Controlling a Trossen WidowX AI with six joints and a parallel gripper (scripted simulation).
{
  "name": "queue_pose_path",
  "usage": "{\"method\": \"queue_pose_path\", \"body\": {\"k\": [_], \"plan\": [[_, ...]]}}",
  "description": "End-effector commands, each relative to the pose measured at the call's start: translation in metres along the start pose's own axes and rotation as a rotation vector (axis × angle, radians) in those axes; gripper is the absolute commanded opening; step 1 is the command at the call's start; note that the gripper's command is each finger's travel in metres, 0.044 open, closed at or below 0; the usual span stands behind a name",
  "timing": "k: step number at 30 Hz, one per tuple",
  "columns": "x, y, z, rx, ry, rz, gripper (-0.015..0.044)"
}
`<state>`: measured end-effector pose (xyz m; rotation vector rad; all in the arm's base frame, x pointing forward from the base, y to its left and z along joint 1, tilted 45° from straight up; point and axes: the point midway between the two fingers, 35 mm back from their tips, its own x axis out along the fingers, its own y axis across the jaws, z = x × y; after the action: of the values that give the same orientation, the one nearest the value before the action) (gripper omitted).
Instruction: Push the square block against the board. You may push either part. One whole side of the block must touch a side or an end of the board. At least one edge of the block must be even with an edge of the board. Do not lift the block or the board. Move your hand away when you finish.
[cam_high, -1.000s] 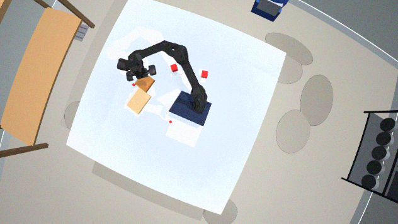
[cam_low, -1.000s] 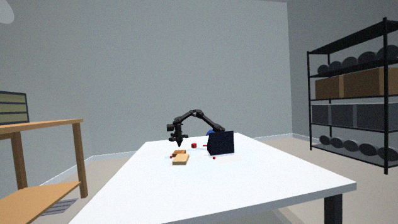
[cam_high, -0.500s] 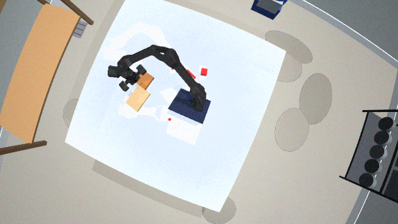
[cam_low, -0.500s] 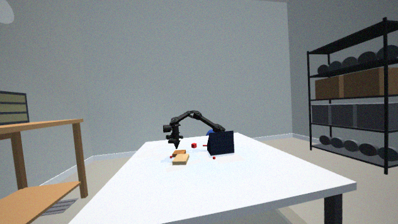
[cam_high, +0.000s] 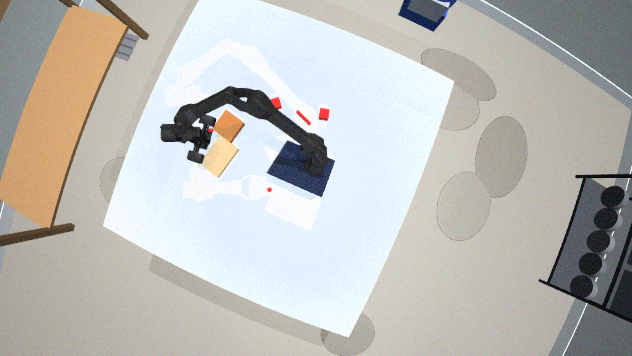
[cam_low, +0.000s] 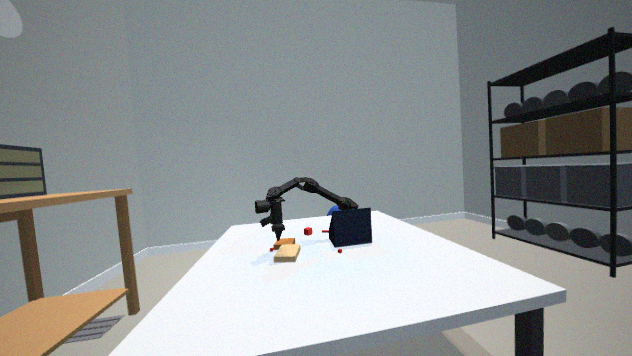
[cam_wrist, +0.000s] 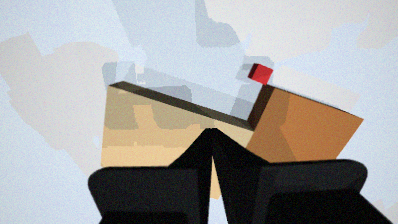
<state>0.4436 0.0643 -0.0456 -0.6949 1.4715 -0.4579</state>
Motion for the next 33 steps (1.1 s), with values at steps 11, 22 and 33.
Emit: {"method": "queue_pose_path", "body": {"k": [11, 22, 33], "plan": [[0.001, 0.069, 0.004, -0.518, -0.002, 0.000, 0.0000], [0.006, 0.118, -0.002, -0.898, 0.004, -0.007, 0.0000], [0.010, 0.142, -0.008, -1.086, 0.009, -0.012, 0.0000]]}}
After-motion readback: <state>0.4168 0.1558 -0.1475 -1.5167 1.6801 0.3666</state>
